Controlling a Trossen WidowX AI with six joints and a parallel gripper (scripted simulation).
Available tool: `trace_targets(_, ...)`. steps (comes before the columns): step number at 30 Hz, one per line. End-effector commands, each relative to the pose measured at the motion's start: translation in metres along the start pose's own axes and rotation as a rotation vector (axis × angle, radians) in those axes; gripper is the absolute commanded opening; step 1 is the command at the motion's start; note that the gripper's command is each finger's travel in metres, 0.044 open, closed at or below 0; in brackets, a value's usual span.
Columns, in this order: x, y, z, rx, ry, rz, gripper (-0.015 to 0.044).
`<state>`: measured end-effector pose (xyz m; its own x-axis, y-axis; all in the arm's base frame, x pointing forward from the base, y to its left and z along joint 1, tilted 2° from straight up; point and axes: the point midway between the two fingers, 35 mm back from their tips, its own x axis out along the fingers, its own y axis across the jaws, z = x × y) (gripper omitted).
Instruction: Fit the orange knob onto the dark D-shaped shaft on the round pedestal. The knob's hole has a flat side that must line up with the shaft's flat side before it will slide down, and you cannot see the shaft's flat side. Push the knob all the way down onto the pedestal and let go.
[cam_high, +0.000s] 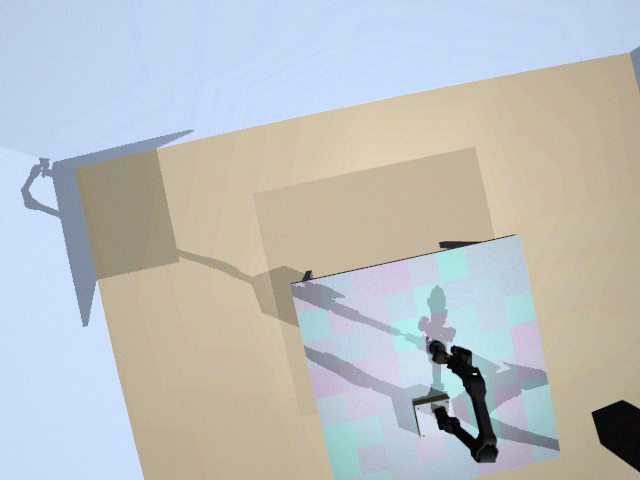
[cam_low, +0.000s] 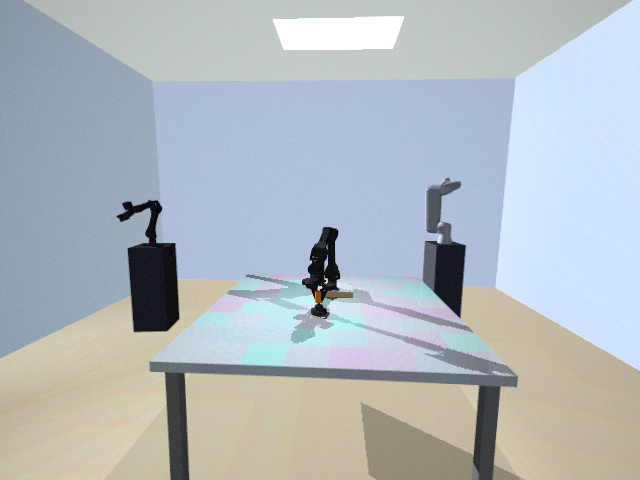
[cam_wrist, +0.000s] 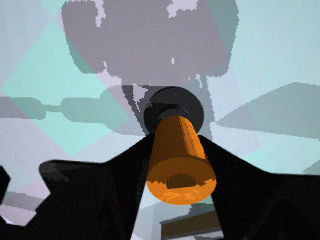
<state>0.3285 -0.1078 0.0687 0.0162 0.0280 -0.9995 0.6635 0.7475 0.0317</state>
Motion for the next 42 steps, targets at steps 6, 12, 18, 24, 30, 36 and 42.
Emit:
trace_targets(6,0.0005,-0.0004,0.0008,0.005,-0.001,-0.005,0.0000)
trace_targets(12,0.0009,0.0001,0.0018,0.005,-0.001,-0.005,0.0000)
trace_targets(18,-0.0026,0.0008,0.0030,0.005,-0.002,-0.005,0.0000)
trace_targets(24,-0.0045,0.0012,0.0039,0.091,-0.002,-0.005,0.0000)
trace_targets(30,-0.0039,0.0009,0.0037,0.214,-0.002,-0.005,0.0000)
trace_targets(36,-0.0010,0.0004,0.0030,0.214,-0.002,-0.005,0.0000)
trace_targets(42,0.0006,-0.0002,0.0020,0.214,-0.002,-0.005,0.0000)
